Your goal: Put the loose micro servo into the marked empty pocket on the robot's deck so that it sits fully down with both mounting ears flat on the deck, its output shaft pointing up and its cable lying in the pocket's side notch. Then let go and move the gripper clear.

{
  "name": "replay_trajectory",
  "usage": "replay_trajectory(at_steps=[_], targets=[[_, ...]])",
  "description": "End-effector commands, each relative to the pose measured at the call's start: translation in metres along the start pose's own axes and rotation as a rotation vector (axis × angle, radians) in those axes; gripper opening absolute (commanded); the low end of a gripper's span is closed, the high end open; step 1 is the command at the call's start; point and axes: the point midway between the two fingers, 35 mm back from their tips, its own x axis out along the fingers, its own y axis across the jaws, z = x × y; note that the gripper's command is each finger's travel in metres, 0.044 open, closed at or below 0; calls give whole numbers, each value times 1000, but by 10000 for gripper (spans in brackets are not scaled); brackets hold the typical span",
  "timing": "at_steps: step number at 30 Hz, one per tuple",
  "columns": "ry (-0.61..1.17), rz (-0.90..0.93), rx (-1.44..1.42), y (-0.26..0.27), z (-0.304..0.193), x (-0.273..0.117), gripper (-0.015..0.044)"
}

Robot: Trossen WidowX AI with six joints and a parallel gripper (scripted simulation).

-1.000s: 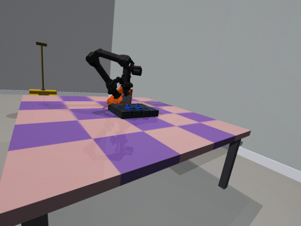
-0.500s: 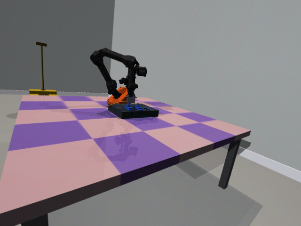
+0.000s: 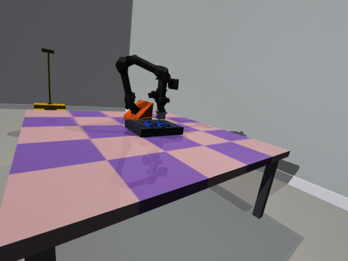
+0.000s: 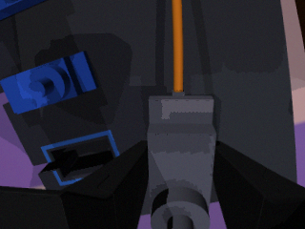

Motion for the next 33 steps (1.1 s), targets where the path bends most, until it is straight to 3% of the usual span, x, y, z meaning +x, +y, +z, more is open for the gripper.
replay_trajectory(at_steps=[1, 10, 33], targets=[[11, 5, 4, -5, -21, -3, 0], [11, 5, -53, -7, -28, -3, 0], [9, 9, -842, -7, -29, -3, 0]])
